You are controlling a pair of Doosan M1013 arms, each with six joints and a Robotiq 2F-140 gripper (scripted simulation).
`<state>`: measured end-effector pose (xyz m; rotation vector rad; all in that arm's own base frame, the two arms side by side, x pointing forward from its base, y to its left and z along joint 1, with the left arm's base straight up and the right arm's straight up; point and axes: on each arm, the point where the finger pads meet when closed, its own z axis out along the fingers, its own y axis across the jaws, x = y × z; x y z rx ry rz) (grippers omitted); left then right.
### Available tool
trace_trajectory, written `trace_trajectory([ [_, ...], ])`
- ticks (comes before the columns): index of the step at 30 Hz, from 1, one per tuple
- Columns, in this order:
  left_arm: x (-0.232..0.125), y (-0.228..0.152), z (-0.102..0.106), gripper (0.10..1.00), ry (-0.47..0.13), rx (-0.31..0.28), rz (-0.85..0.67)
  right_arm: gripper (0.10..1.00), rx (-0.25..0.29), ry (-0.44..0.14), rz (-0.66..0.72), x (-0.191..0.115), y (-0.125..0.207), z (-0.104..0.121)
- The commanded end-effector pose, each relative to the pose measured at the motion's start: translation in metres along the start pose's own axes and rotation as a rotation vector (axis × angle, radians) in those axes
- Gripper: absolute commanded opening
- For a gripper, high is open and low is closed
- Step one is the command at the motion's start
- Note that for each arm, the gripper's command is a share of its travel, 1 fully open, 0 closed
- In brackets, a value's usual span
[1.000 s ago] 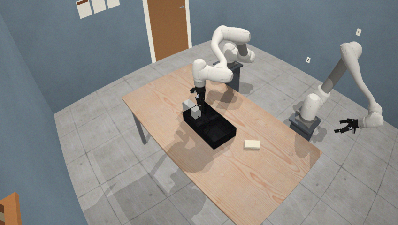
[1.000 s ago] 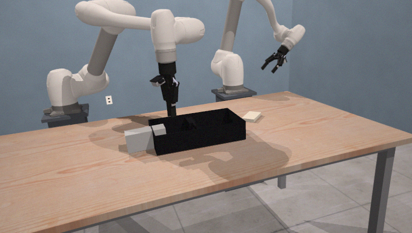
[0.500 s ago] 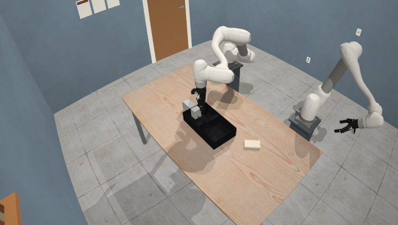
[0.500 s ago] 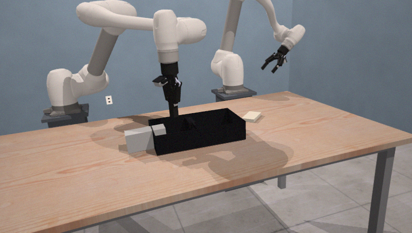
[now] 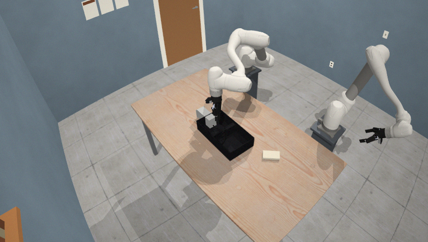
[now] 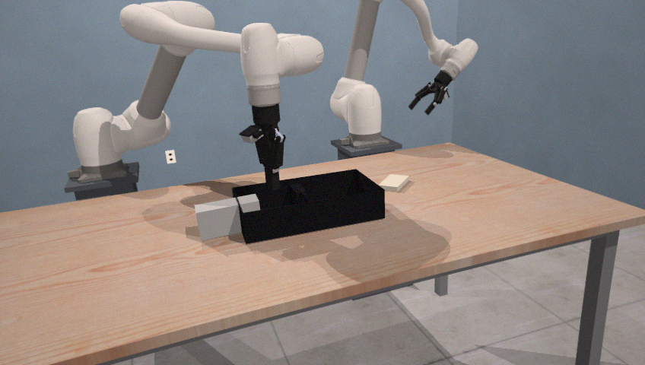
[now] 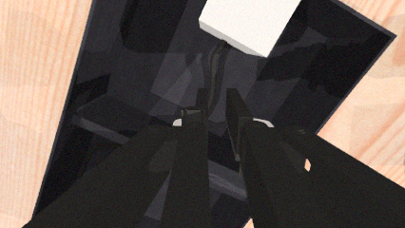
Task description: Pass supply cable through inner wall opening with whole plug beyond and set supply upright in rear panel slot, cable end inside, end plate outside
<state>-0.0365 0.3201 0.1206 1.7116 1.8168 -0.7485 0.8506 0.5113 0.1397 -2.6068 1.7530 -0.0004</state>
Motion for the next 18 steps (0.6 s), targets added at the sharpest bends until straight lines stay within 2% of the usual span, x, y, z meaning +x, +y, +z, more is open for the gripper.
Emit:
trace_trajectory([
  [1,0.0,0.0,0.0,1.0,0.001,0.0,0.0,0.196,0.001,-0.001,0.0,0.0,0.0,0.006],
  [13,0.0,0.0,0.0,1.0,0.001,0.0,0.0,0.196,0.001,-0.001,0.0,0.0,0.0,0.048],
  [18,0.0,0.0,0.0,1.0,0.001,0.0,0.0,0.196,0.001,-0.001,0.0,0.0,0.0,0.059],
])
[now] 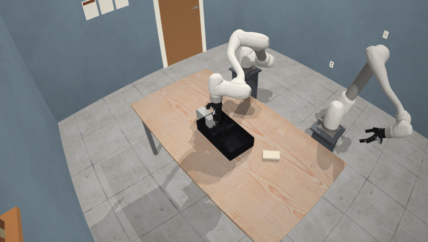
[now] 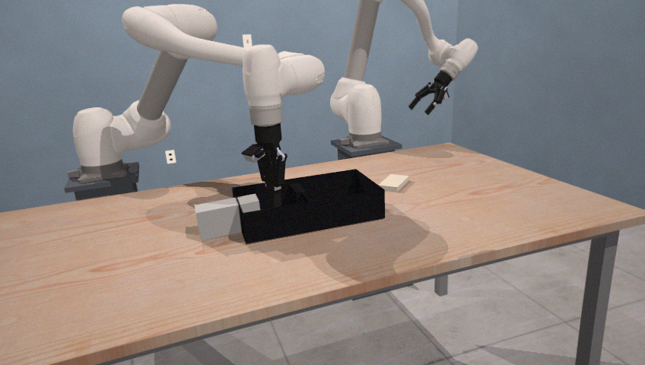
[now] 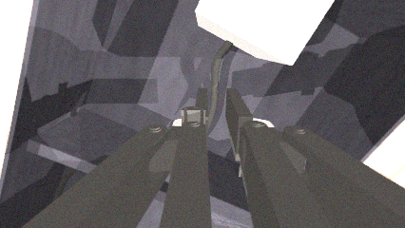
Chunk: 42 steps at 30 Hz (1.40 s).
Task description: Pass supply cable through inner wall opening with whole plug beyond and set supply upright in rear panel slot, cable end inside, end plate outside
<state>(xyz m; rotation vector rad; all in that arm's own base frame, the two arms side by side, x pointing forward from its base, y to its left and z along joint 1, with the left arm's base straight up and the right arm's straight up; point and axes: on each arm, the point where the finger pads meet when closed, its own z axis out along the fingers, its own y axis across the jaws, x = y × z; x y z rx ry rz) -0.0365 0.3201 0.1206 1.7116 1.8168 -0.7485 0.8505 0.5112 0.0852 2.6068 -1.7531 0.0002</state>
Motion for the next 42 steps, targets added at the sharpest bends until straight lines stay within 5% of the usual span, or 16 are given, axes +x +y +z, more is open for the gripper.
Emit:
trace_trajectory([
  [1,0.0,0.0,0.0,1.0,0.001,0.0,0.0,0.196,0.001,-0.001,0.0,0.0,0.0,0.008],
  [12,0.0,0.0,0.0,1.0,0.001,0.0,0.0,0.196,0.001,-0.001,0.0,0.0,0.0,0.037],
  [26,0.0,0.0,0.0,1.0,0.001,0.0,0.0,0.196,0.001,-0.001,0.0,0.0,0.0,0.045],
  [27,0.0,0.0,0.0,1.0,0.001,0.0,0.0,0.099,0.001,-0.001,0.0,0.0,0.0,0.045],
  [42,0.0,0.0,0.0,1.0,0.001,0.0,0.0,0.099,0.001,-0.001,0.0,0.0,0.0,0.045],
])
